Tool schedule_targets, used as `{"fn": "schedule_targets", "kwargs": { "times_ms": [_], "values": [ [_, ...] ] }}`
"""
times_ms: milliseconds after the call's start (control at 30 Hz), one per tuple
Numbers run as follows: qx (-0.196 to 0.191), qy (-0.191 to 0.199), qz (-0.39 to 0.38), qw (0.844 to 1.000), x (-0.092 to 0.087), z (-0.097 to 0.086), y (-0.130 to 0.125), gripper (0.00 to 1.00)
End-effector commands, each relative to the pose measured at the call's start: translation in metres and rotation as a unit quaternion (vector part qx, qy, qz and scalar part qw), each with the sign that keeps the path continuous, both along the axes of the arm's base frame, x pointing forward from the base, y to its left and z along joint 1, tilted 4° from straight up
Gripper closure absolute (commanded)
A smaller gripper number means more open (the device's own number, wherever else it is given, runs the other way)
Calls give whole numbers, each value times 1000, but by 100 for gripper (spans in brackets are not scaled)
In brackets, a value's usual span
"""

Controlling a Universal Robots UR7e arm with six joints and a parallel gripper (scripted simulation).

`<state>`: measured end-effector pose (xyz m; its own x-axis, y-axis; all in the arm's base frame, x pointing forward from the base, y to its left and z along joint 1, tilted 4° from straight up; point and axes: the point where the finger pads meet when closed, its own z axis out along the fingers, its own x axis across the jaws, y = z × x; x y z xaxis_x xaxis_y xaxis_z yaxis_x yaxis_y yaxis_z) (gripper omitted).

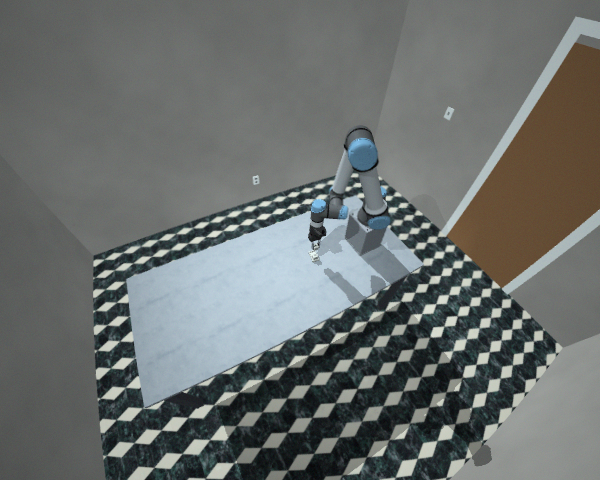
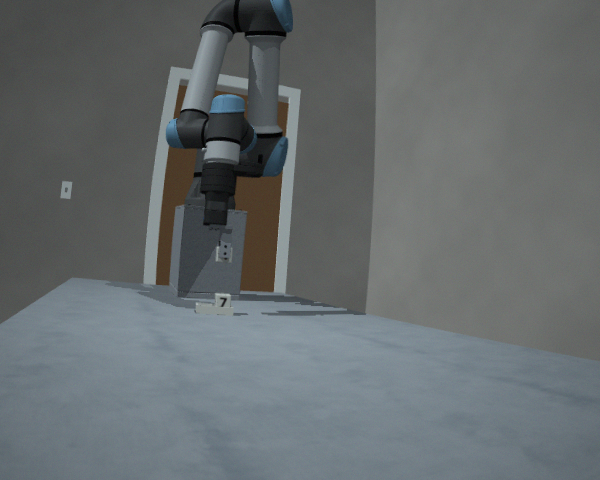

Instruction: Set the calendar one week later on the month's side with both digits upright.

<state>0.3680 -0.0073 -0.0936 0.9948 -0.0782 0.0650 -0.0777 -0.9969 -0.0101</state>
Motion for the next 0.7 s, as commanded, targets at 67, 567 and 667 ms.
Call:
{"fn": "schedule_targets", "kwargs": {
  "times_ms": [67,567,667],
  "values": [
    [0,0,0,1000,5,-4,61,40],
    [0,-1,0,1000,4,-6,97,40],
    [0,-1,0,1000,4,-6,97,40]
  ]
}}
